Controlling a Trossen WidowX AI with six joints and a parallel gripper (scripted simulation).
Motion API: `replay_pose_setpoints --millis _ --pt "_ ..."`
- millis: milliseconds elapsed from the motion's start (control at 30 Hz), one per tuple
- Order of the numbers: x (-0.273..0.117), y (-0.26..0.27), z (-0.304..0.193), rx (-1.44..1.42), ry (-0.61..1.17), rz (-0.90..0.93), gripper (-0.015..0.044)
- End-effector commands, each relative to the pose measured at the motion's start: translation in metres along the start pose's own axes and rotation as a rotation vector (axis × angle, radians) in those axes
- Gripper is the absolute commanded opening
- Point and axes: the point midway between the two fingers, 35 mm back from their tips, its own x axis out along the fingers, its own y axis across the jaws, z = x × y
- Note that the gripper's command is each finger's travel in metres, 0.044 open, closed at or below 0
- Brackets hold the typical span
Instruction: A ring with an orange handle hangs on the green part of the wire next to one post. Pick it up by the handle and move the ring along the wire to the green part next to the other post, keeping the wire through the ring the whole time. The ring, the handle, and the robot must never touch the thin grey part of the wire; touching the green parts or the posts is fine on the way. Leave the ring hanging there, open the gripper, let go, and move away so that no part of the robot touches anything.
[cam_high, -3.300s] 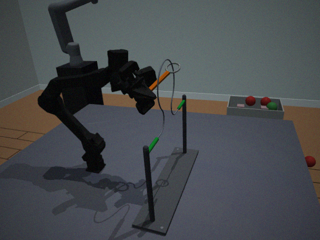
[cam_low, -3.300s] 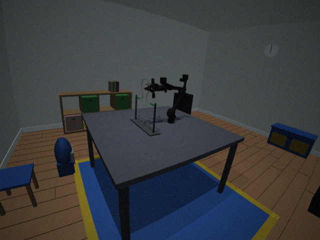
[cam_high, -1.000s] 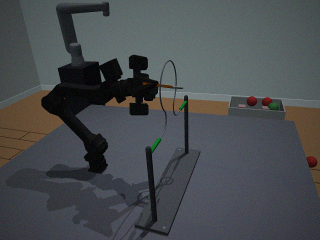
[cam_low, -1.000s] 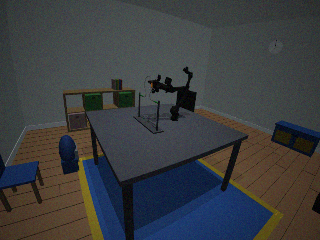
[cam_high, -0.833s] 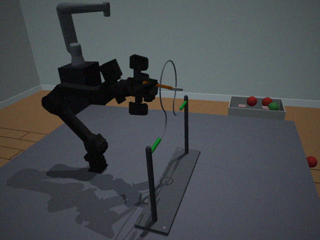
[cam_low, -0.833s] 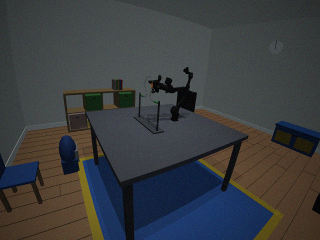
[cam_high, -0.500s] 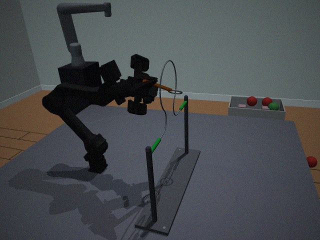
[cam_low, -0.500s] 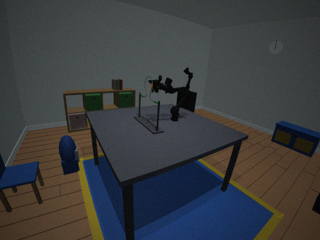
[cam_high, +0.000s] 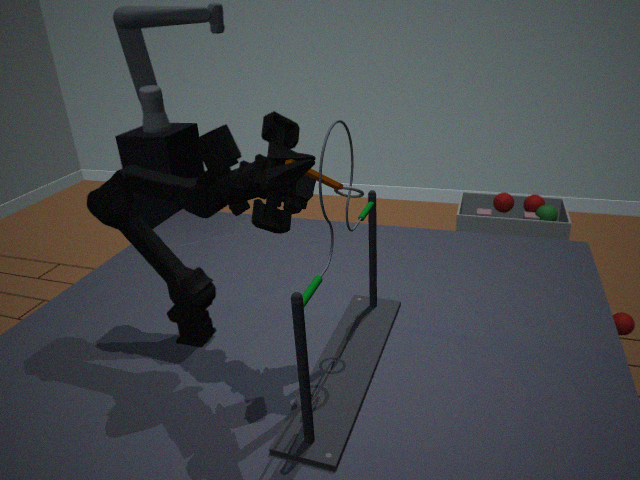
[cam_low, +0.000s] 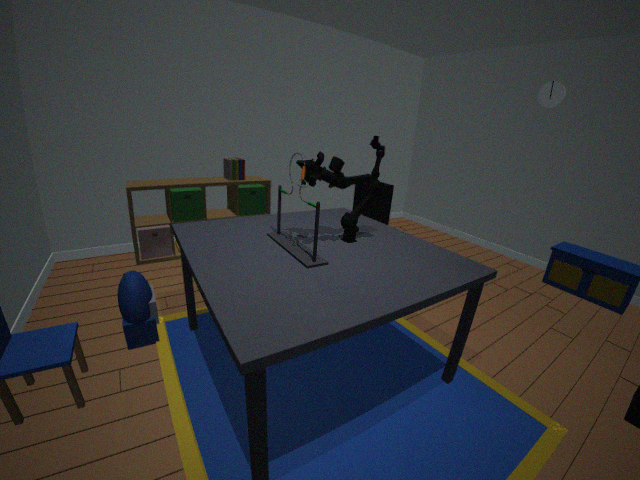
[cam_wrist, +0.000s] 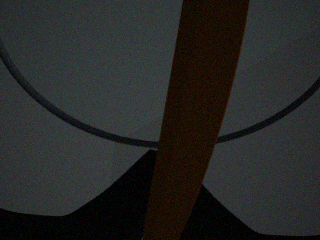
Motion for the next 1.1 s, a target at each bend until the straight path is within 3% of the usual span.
replay_pose_setpoints --millis 0,467,1067 --pt "-0.001 0.006 0.001 -0.006 -0.004 0.001 -0.0150" --pt "-0.012 0.034 0.001 0.108 0.070 0.070 -0.0150" --pt "-0.034 0.095 0.020 0.465 0.145 0.282 -0.0150"
